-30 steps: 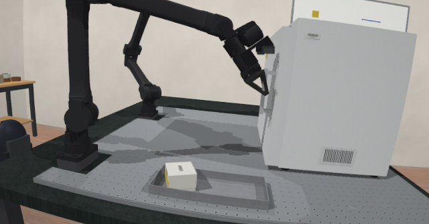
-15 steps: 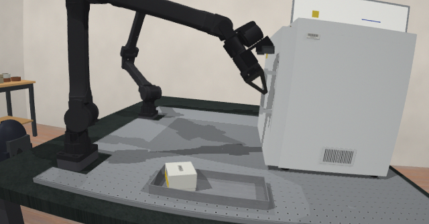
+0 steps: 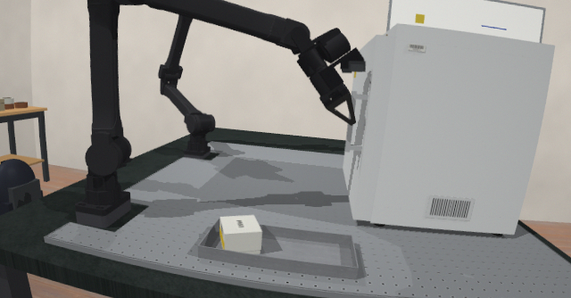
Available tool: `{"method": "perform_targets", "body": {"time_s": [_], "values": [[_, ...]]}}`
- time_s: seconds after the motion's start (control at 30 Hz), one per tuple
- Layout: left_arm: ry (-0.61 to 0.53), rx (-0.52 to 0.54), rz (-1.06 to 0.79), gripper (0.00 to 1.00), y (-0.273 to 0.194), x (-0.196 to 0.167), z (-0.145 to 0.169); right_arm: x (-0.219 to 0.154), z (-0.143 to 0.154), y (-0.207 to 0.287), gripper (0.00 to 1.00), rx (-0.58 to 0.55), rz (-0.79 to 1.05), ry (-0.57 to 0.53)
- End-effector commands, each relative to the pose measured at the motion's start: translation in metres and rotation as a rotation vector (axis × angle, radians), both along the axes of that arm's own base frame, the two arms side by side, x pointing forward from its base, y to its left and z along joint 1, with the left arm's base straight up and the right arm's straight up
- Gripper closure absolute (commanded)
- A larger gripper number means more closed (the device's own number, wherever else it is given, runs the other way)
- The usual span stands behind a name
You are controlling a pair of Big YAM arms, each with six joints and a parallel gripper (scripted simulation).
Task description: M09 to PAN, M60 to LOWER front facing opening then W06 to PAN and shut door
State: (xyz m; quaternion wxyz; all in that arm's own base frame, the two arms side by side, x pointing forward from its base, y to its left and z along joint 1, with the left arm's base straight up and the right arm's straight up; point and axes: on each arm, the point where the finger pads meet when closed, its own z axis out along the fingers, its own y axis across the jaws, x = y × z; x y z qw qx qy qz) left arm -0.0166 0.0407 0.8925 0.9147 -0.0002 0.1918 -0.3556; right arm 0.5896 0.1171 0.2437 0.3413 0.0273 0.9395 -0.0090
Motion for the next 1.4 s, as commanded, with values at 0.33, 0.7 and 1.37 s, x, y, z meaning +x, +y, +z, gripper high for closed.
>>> {"method": "perform_targets", "body": {"time_s": [0.33,0.7,1.37], "values": [[-0.032,-0.021,0.016,1.00,0.049,-0.076,0.014,0.011,0.026,0.000,1.00,0.010,-0.004,-0.048],[-0.221,-0.070,0.129,1.00,0.070,-0.119,0.013,0.015,0.030,0.009,1.00,0.017,-0.073,-0.048],[-0.341,-0.073,0.203,1.00,0.084,-0.162,0.010,-0.024,0.015,0.008,1.00,0.010,-0.083,-0.022]]}}
